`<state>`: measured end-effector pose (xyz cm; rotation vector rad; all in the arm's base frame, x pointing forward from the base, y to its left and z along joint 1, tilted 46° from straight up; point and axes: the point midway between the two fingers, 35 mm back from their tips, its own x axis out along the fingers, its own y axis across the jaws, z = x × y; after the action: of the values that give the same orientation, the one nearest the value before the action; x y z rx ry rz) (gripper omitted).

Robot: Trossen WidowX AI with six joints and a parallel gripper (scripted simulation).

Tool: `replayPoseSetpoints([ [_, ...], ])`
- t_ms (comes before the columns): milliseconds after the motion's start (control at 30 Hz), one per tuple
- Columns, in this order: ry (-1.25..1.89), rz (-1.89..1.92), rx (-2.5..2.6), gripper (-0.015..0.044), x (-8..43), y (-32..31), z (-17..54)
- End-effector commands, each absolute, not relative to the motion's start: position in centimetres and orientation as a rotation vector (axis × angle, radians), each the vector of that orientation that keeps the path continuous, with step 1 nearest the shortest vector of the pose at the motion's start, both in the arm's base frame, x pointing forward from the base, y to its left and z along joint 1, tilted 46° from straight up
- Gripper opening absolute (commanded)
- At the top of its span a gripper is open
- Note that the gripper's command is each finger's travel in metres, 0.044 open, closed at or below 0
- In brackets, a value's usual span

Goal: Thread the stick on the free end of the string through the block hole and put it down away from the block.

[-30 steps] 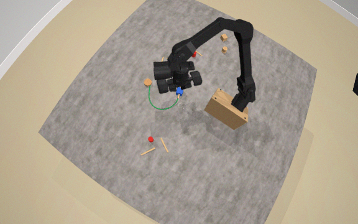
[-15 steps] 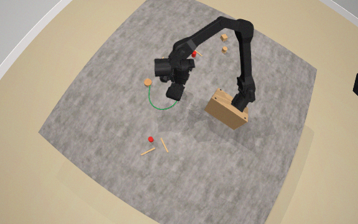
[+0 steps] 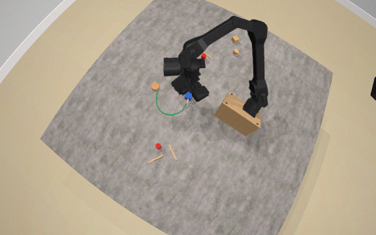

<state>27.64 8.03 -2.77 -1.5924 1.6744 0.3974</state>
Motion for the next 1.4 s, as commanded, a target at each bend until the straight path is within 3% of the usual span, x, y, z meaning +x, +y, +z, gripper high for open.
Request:
replayPoseSetpoints([
  [0, 1.602, 1.100, -2.126, 0.0122, 28.4, 6.9, -0.9],
  [1367, 1.597, 1.111, -2.132, 0.0122, 29.1, 4.1, -3.8],
])
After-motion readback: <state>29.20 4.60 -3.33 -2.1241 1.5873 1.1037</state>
